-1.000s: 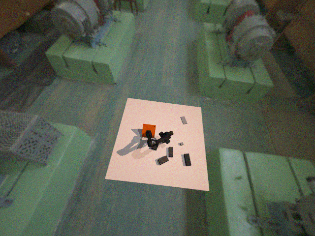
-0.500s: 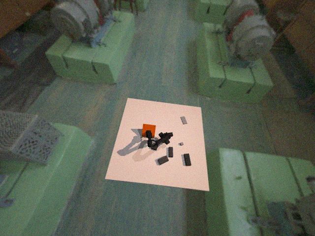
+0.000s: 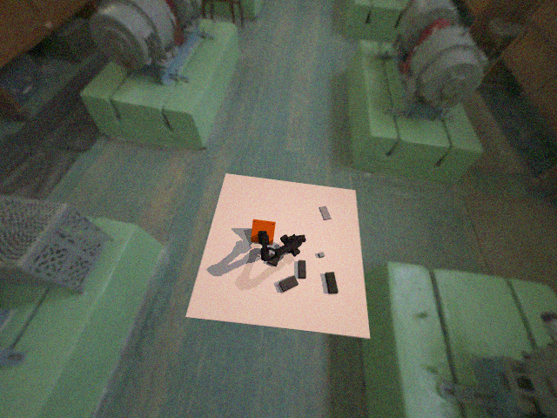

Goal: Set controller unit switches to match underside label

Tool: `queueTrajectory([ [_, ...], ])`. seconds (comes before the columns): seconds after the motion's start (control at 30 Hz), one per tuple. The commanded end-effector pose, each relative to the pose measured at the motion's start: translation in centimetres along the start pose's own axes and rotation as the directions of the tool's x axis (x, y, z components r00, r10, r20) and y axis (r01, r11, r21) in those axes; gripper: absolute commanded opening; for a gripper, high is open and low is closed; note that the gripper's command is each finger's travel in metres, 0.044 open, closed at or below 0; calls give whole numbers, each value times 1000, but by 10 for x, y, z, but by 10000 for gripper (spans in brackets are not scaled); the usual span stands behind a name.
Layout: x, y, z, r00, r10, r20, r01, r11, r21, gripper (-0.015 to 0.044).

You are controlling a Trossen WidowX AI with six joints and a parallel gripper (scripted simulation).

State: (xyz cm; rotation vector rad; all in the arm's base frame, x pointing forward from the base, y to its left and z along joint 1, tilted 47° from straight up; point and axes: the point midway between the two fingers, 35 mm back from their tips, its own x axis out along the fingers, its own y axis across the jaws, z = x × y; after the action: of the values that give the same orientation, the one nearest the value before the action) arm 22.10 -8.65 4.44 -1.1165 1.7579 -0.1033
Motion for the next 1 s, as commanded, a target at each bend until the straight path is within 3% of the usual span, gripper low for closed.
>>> queueTrajectory([
  [0.0,1,0,-1,1000,-4,-7,4,1000,-5,262],
  [0.1,1,0,-1,1000,-4,-7,4,1000,-5,242],
  [0.4,1,-3,2,1000,-5,-7,4,1000,-4,5],
  [0.97,0,-10,10,1000,-5,-6,5,1000,-4,0],
])
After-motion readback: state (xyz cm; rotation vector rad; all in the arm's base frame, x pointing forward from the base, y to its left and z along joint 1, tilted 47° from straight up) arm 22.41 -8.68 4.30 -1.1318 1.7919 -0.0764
